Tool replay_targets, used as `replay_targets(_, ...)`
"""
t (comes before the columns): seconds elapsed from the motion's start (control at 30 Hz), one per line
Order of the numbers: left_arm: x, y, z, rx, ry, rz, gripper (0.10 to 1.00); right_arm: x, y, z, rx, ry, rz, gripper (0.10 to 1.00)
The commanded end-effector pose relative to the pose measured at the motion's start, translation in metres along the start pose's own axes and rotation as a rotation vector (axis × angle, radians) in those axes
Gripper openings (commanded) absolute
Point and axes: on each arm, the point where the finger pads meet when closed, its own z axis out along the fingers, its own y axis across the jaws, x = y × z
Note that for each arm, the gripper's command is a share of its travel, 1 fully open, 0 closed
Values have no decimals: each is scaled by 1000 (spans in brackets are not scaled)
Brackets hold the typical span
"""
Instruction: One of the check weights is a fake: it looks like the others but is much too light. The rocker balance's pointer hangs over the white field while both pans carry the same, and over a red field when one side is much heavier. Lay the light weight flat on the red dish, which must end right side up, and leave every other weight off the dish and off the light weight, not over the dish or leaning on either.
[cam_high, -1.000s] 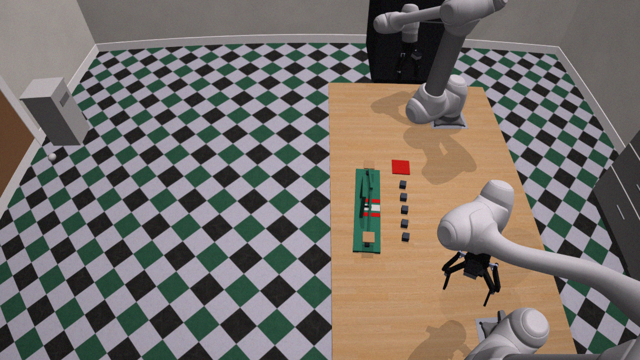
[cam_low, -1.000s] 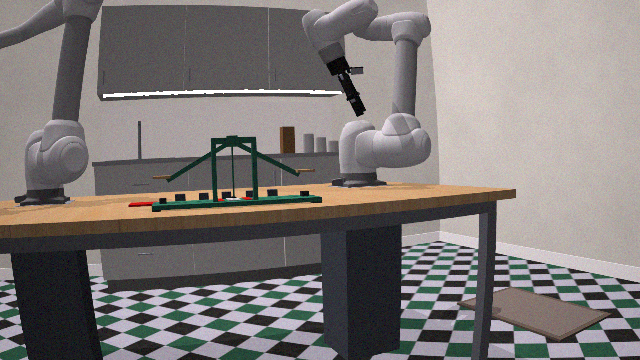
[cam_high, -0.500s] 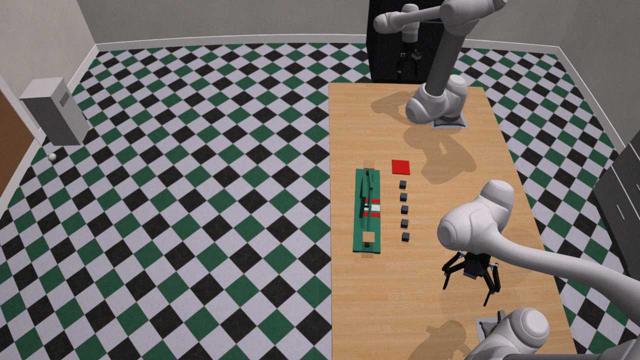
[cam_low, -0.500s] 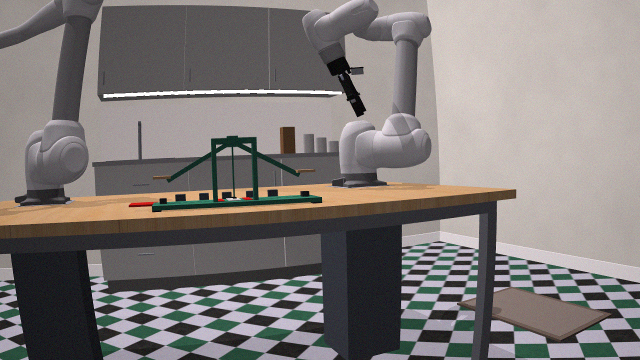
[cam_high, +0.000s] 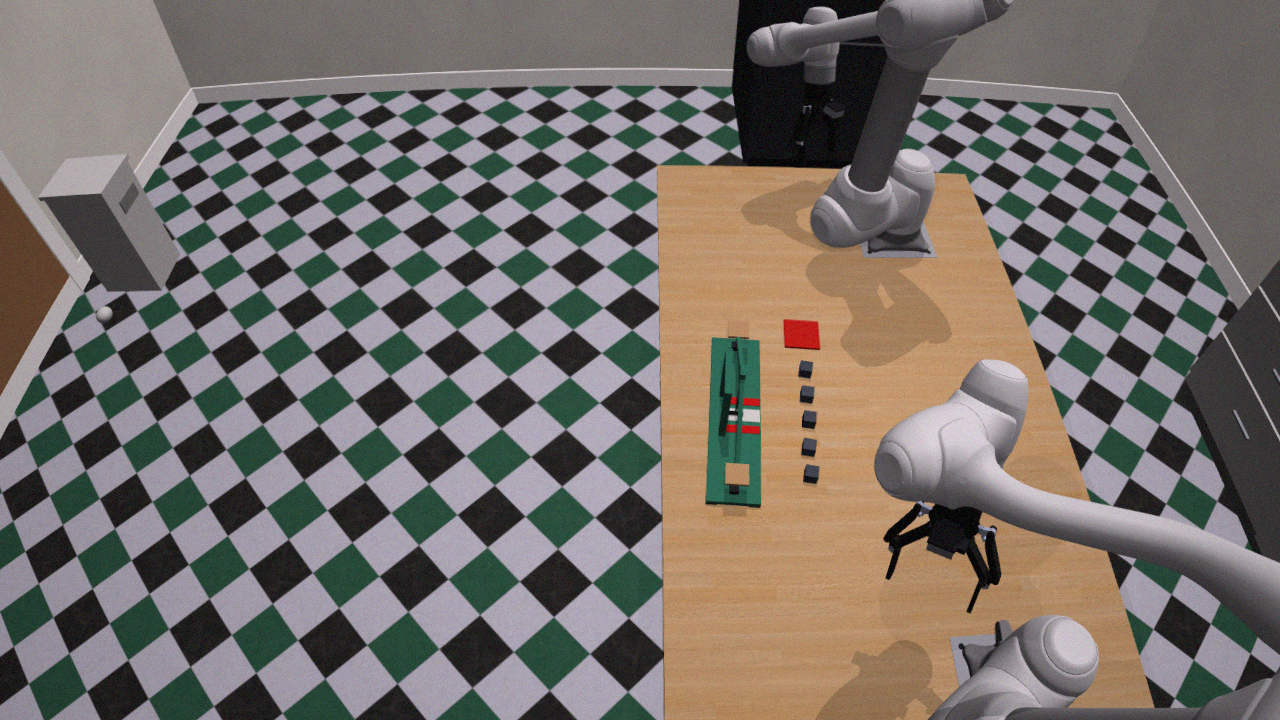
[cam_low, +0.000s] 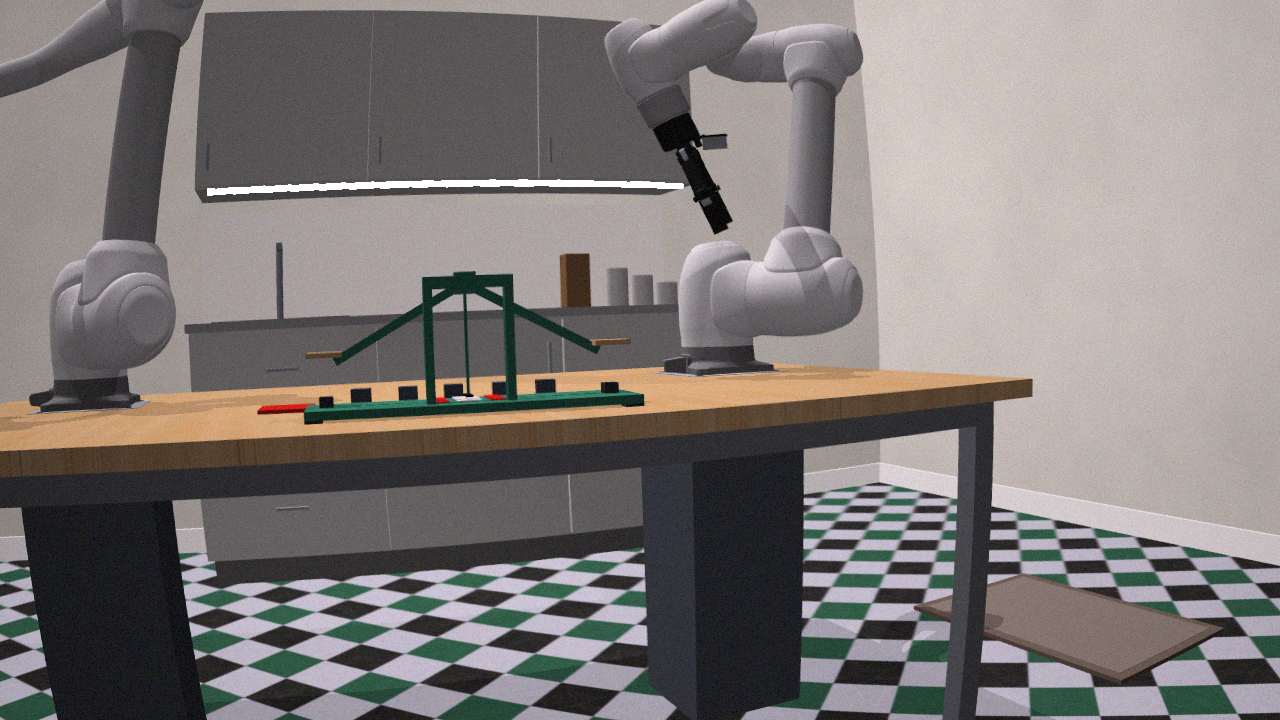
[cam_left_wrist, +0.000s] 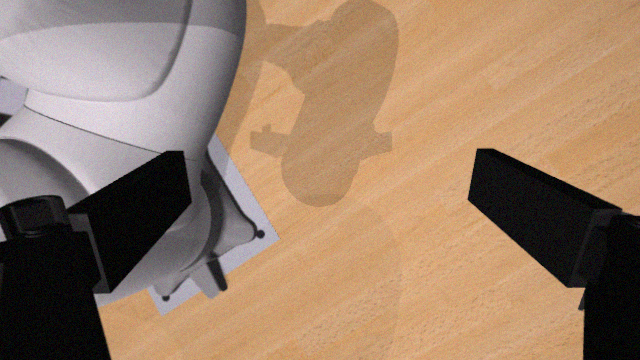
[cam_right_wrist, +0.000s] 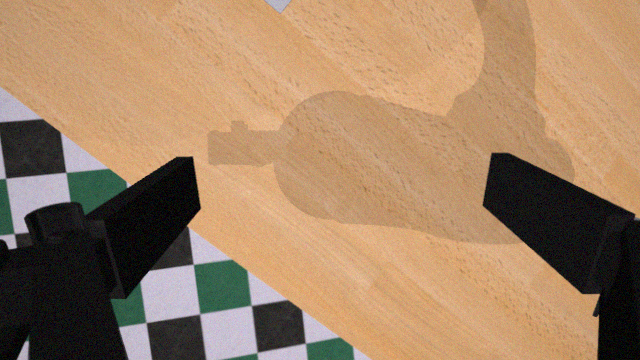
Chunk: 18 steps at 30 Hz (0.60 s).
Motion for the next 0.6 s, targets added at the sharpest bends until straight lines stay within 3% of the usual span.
replay_targets(0.0, 0, 0, 0, -1, 0, 0, 1000, -1, -2, -1, -2, 3, -24, 1000)
replay_targets(0.57, 0, 0, 0, -1, 0, 0, 1000, -2, -16, -4, -14, 26, -189, 1000)
